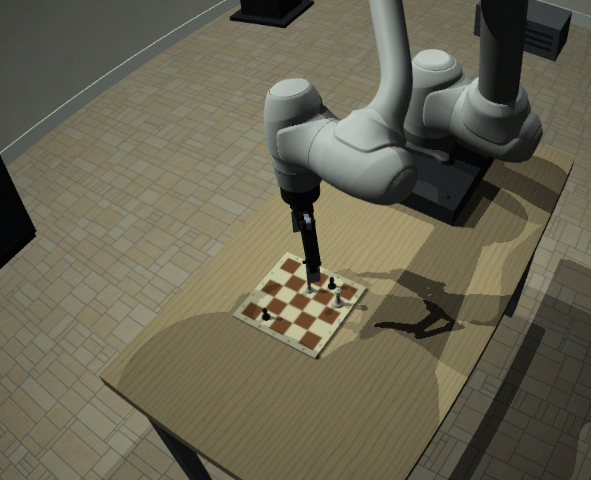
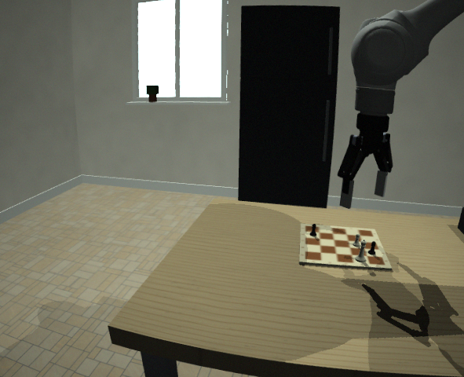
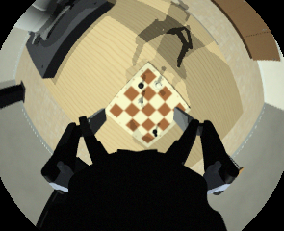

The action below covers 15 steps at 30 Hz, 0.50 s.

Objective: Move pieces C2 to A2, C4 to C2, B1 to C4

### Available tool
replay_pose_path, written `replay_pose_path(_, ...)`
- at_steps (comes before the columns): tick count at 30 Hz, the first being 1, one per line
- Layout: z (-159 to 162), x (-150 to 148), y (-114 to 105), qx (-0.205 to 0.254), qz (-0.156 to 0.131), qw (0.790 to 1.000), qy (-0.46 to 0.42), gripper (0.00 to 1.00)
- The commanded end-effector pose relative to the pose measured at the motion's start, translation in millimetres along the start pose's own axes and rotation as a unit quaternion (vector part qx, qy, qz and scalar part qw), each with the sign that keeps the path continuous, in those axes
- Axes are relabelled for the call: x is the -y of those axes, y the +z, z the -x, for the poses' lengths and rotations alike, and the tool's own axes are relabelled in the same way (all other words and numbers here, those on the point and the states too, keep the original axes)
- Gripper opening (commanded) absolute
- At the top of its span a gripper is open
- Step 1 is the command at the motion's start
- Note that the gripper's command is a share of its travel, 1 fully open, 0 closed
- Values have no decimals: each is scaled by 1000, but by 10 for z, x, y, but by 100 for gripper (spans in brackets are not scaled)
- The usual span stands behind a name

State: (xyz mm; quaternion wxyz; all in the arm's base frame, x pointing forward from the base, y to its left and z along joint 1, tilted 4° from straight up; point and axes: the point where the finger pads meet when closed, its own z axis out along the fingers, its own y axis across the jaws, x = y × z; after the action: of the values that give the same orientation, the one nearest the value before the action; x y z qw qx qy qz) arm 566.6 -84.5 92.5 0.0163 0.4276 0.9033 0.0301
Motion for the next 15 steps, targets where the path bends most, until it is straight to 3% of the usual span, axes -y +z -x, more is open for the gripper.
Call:
replay_pose_path(1, 0, 0, -1, 0, 0, 1000, 0, 100)
replay_pose_path(5, -9, -1, 0, 0, 0, 1000, 18, 100)
replay_pose_path(9, -43, -4, 4, 0, 0, 996, 90, 100)
replay_pose_path(15, -148, -12, 15, -1, 2, 966, 260, 100)
